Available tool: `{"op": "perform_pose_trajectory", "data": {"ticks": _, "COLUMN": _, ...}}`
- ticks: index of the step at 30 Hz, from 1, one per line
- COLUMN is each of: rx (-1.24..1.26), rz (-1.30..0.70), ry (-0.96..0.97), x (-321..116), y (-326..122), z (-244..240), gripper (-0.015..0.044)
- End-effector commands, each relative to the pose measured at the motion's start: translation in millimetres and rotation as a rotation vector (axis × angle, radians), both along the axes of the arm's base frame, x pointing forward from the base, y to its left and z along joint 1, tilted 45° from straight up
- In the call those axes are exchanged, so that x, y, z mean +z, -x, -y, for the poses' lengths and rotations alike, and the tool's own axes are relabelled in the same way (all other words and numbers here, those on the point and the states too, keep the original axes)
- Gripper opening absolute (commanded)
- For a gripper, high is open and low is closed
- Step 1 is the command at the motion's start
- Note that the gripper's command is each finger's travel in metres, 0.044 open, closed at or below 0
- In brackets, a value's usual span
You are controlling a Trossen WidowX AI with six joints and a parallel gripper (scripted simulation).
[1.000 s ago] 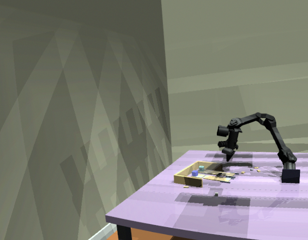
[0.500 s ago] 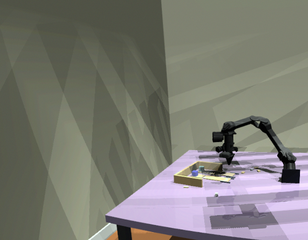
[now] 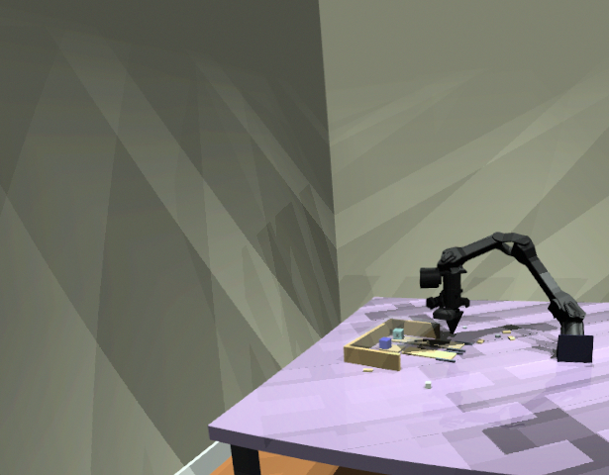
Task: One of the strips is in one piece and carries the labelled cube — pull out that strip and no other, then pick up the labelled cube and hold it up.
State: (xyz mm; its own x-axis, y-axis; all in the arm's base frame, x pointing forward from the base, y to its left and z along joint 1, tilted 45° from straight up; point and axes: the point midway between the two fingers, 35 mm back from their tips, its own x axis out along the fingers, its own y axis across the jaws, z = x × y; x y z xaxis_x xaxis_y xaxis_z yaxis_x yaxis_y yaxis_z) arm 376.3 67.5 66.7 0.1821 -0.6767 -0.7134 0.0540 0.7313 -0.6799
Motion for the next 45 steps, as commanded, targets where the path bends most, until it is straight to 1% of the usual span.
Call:
{"op": "perform_pose_trajectory", "data": {"ticks": 1, "rx": 0.000, "rz": -0.012, "ry": 0.009, "x": -6, "y": 1, "z": 7, "gripper": 0.0000}}
{"op": "perform_pose_trajectory", "data": {"ticks": 22, "rx": -0.001, "rz": -0.011, "ry": 0.012, "x": -26, "y": -2, "z": 33, "gripper": 0.0000}}
{"op": "perform_pose_trajectory", "data": {"ticks": 45, "rx": -0.001, "rz": -0.011, "ry": 0.012, "x": -27, "y": -3, "z": 34, "gripper": 0.0000}}
